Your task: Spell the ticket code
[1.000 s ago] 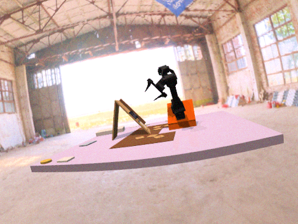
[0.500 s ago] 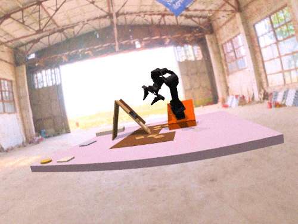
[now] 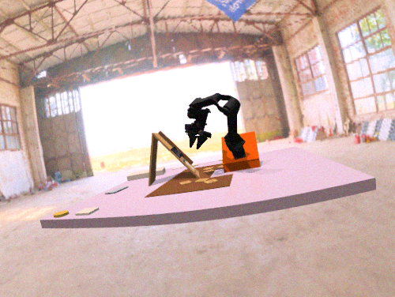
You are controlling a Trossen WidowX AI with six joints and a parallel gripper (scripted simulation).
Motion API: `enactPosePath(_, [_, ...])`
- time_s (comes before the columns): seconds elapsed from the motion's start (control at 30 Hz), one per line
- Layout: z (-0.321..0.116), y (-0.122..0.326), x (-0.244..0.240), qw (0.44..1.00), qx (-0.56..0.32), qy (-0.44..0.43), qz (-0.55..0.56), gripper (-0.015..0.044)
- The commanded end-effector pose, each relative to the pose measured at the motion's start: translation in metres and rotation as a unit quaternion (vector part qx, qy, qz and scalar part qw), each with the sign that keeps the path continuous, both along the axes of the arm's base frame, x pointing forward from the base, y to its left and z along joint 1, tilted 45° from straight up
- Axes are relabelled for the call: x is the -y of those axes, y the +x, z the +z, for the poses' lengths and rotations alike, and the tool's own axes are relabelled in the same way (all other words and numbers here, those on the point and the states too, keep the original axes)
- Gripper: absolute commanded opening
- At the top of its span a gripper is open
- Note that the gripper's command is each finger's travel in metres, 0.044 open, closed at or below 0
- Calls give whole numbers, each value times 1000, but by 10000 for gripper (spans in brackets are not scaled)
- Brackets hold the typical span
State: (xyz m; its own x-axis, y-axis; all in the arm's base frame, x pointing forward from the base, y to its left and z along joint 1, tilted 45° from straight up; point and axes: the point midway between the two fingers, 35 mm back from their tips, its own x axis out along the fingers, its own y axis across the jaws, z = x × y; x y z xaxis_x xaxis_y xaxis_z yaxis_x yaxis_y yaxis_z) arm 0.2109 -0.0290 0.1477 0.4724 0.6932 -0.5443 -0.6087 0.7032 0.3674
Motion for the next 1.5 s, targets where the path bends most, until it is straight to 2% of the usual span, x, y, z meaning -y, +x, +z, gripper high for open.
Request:
enactPosePath(0.0, [-11, 0, -65, 962, -254, 69, -64, 340])
enactPosePath(0.57, [-12, -10, -139, 836, -499, 101, -205, 340])
enactPosePath(1.2, [-15, -7, -138, 832, -504, 102, -210, 340])
enactPosePath(1.47, [-37, -6, -160, 832, -504, 102, -209, 340])
